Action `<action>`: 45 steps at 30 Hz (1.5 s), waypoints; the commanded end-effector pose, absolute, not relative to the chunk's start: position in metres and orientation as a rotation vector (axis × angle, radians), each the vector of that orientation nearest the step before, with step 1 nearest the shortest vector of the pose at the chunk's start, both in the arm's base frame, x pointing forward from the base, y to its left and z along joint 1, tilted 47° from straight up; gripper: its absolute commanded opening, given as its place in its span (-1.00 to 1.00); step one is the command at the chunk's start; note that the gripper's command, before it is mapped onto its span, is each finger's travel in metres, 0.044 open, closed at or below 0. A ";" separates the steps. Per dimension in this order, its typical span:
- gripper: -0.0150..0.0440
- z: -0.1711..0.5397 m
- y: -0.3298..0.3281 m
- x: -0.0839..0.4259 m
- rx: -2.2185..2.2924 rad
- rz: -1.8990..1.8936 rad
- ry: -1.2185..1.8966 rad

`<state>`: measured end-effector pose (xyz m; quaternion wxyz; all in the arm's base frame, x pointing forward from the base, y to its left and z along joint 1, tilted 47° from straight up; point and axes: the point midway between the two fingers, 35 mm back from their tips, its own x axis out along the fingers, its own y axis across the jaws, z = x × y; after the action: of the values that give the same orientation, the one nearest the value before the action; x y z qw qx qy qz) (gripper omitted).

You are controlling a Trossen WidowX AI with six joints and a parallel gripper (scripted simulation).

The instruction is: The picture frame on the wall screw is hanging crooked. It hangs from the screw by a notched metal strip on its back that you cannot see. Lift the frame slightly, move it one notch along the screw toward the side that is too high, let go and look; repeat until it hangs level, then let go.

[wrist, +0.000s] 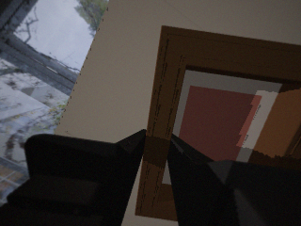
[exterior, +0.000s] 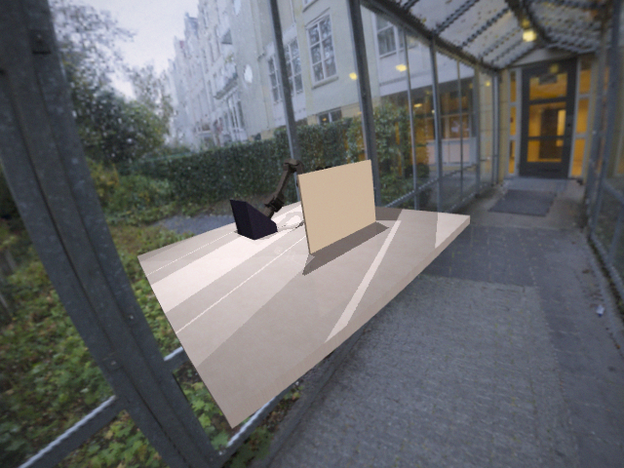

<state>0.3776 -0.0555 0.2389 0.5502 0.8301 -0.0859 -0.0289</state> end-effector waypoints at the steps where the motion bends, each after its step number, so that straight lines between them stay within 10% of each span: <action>1: -0.49 0.239 -0.058 0.377 1.963 -0.068 -0.211; 45: -0.49 0.235 -0.056 0.378 1.964 -0.065 -0.205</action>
<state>0.3778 -0.0562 0.2342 0.5502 0.8300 -0.0867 -0.0277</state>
